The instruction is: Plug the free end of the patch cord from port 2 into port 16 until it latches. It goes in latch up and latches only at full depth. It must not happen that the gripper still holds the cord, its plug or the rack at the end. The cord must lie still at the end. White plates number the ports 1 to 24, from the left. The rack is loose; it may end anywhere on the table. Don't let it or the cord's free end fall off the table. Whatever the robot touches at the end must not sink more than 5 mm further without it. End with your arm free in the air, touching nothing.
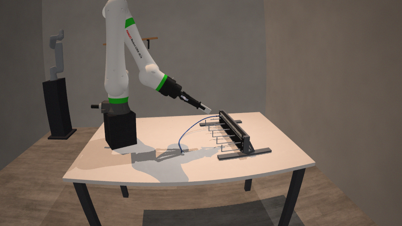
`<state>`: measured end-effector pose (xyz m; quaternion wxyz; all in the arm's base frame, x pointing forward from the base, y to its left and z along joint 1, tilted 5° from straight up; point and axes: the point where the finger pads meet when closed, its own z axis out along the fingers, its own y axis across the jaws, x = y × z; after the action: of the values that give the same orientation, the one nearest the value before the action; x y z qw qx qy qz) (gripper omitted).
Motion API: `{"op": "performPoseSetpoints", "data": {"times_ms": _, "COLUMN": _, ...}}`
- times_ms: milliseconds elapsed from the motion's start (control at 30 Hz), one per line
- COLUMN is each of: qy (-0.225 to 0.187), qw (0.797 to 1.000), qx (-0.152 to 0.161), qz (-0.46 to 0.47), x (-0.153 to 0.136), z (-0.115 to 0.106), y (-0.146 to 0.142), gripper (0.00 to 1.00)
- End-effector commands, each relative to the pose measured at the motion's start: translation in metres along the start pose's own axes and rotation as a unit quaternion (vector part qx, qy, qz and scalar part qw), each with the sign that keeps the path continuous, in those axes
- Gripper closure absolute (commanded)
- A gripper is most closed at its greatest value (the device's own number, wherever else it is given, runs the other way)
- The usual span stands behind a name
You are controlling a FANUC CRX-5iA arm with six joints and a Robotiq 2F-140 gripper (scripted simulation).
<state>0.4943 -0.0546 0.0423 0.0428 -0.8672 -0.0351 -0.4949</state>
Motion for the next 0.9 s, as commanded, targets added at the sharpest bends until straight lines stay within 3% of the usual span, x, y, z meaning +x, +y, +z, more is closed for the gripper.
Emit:
{"op": "performPoseSetpoints", "data": {"times_ms": 0, "qy": -0.003, "qw": 1.000, "qx": -0.003, "qz": 0.000, "x": 0.002, "z": -0.011, "y": -0.001, "gripper": 1.00}}
{"op": "performPoseSetpoints", "data": {"times_ms": 400, "qy": -0.003, "qw": 1.000, "qx": -0.003, "qz": 0.000, "x": 0.002, "z": -0.011, "y": 0.009, "gripper": 1.00}}
{"op": "performPoseSetpoints", "data": {"times_ms": 867, "qy": -0.003, "qw": 1.000, "qx": -0.003, "qz": 0.000, "x": 0.002, "z": -0.011, "y": 0.062, "gripper": 1.00}}
